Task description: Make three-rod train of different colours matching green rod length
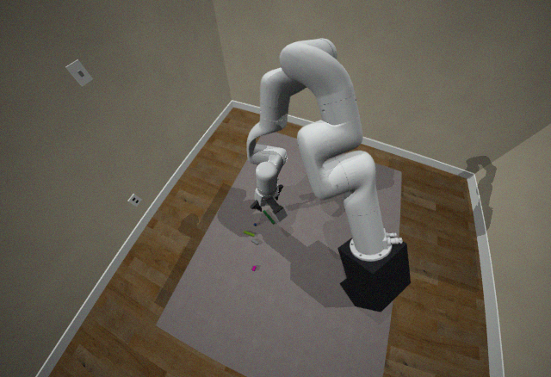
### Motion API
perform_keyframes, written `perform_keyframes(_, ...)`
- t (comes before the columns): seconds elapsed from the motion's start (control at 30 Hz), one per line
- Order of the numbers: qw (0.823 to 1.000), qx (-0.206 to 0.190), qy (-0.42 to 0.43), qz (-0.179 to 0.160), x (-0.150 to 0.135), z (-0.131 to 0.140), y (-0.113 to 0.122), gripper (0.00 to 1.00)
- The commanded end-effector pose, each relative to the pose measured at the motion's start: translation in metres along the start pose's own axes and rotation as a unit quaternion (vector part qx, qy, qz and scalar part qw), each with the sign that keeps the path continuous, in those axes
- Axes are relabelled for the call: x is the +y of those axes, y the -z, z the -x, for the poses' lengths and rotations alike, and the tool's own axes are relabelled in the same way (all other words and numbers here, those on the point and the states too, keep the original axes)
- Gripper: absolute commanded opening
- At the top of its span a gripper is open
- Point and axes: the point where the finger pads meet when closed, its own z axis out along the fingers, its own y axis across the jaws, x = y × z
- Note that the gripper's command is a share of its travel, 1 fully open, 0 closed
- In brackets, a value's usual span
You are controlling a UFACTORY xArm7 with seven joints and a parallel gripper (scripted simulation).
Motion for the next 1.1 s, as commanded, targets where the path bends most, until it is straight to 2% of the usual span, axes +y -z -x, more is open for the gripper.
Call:
perform_keyframes(0.0,0.998,0.006,0.056,-0.004,0.0005,0.0005,0.0003,1.0)
perform_keyframes(0.07,0.994,0.006,0.108,-0.003,0.0005,0.0005,0.0003,1.0)
perform_keyframes(0.27,0.983,0.007,0.182,-0.003,0.0005,0.0005,0.0003,1.0)
perform_keyframes(0.5,0.962,0.007,0.274,-0.002,0.0005,0.0005,0.0003,1.0)
perform_keyframes(0.57,0.962,0.007,0.274,-0.002,0.0005,0.0005,0.0003,1.0)
perform_keyframes(0.6,0.95,0.007,0.311,-0.002,0.0005,0.0005,0.0003,1.0)
perform_keyframes(0.8,0.925,0.007,0.38,-0.001,0.0005,0.0005,0.0003,1.0)
perform_keyframes(1.07,0.879,0.007,0.476,-0.001,0.0005,0.0005,0.0003,1.0)
